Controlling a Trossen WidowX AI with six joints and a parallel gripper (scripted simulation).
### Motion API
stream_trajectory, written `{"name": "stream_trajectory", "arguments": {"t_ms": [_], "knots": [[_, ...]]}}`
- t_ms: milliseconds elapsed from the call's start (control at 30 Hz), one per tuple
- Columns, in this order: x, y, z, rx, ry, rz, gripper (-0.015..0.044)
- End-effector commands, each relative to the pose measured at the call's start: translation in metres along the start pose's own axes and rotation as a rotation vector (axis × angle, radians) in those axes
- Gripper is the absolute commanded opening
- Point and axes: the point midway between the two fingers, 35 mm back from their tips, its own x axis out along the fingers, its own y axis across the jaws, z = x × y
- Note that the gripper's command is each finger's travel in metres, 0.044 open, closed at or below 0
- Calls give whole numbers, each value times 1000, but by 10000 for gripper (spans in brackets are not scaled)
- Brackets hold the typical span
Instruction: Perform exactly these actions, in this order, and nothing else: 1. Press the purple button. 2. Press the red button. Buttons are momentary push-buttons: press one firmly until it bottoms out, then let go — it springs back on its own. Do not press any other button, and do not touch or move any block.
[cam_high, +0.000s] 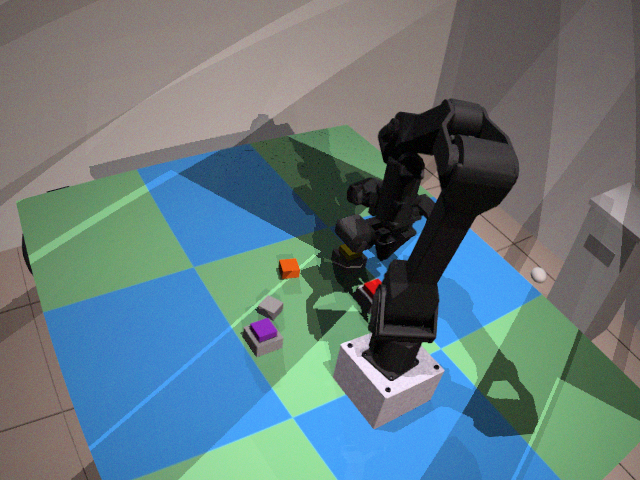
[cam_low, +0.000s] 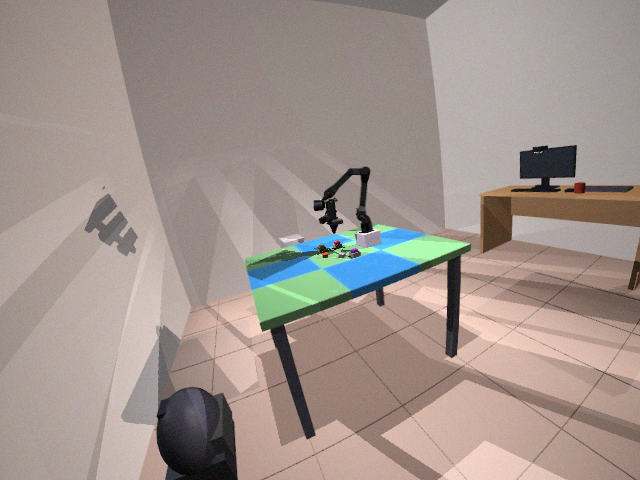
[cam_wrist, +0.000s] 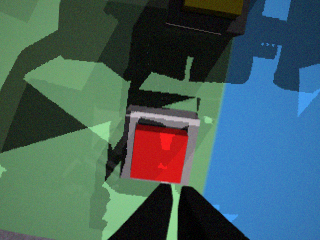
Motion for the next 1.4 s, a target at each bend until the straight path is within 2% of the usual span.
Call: {"name": "stream_trajectory", "arguments": {"t_ms": [0, 800, 1367], "knots": [[30, 4, -9, -5, 25, 19, 20], [62, 5, -10, -5, 26, 19, 20], [63, 5, -10, -5, 26, 19, 20]]}}
